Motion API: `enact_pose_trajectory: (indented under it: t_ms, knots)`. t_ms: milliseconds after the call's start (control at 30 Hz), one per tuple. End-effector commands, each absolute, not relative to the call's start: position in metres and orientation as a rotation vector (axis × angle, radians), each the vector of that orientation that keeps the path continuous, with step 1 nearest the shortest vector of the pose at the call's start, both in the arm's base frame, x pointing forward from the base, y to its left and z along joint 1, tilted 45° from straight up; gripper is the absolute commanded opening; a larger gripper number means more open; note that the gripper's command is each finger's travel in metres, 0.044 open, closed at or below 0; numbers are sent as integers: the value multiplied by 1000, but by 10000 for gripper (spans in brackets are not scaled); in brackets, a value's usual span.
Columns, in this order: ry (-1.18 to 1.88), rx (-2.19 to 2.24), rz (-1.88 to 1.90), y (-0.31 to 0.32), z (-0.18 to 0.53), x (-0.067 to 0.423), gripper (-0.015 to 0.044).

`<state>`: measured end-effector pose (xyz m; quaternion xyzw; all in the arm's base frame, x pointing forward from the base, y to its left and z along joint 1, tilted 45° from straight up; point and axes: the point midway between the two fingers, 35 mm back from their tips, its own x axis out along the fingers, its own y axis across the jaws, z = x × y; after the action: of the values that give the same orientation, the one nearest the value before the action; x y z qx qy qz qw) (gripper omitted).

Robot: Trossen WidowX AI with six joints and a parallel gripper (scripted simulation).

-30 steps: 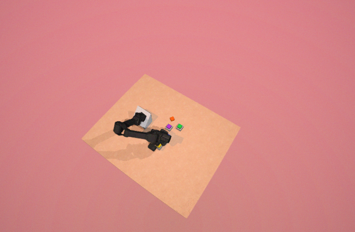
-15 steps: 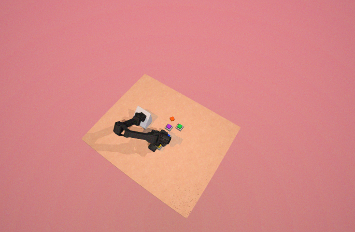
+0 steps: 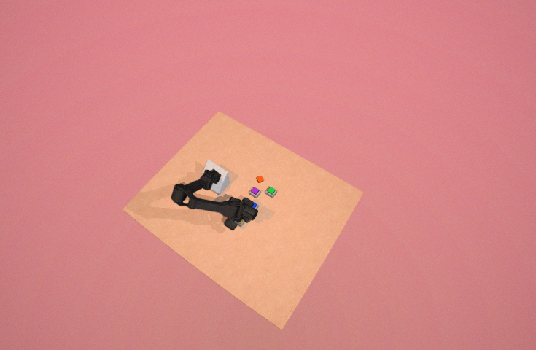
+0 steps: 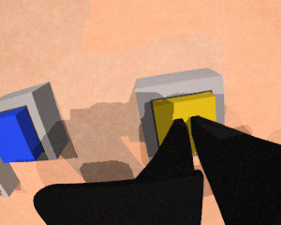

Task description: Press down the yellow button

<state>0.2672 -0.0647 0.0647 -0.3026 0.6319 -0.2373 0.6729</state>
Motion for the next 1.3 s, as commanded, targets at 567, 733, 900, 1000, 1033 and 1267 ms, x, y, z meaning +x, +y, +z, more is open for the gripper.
enact_pose_trajectory:
  t_ms: [567,733,900,1000,1033,1267]
  knots:
    - [1430,-686,-534,-50,79,264,20]
    - [1432,-689,-534,-43,86,262,20]
    - [1441,-702,-473,-10,72,275,151]
    - [1453,-716,-415,33,52,284,230]
    - [1457,-716,-404,48,45,286,256]
    - [1461,-682,-431,144,-16,274,400]
